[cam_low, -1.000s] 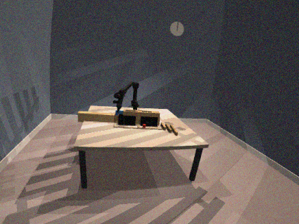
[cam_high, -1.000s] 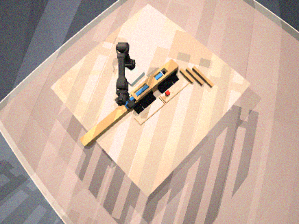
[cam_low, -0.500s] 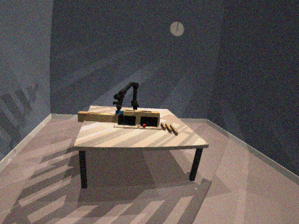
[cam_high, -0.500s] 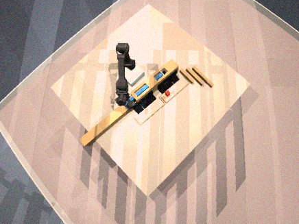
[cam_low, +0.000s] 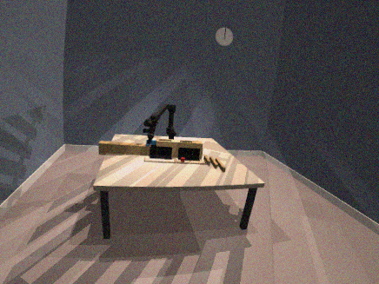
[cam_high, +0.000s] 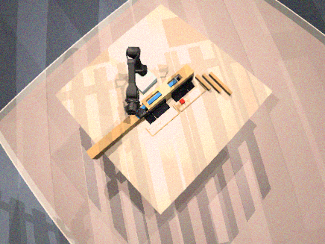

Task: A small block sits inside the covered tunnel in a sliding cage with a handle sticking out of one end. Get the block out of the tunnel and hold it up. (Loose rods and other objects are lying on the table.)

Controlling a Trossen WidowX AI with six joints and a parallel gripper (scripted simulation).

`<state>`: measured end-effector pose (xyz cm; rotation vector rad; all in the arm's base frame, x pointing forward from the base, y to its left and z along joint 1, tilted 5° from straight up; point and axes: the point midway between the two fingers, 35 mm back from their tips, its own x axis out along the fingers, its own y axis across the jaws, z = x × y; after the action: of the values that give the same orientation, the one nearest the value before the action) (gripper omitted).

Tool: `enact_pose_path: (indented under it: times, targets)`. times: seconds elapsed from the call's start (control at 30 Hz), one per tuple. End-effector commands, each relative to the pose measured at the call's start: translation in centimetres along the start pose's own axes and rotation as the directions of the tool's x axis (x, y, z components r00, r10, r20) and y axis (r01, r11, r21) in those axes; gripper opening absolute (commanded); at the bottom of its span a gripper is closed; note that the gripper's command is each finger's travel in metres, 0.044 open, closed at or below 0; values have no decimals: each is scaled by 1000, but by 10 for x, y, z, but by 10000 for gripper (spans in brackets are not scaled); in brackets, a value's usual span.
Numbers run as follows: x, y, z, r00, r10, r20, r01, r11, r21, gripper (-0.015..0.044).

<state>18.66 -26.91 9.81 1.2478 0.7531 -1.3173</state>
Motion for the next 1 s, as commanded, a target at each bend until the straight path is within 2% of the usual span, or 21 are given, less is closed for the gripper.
enact_pose_path:
  times: [0.0,0.27,0.97]
  targets:
    - [-2,13,-1,999,47,1,-47,999,-16,202]
    - [-4,15,-18,999,47,-3,-47,999,-16,0]
    - [-11,11,-86,999,48,-13,-49,999,-18,0]
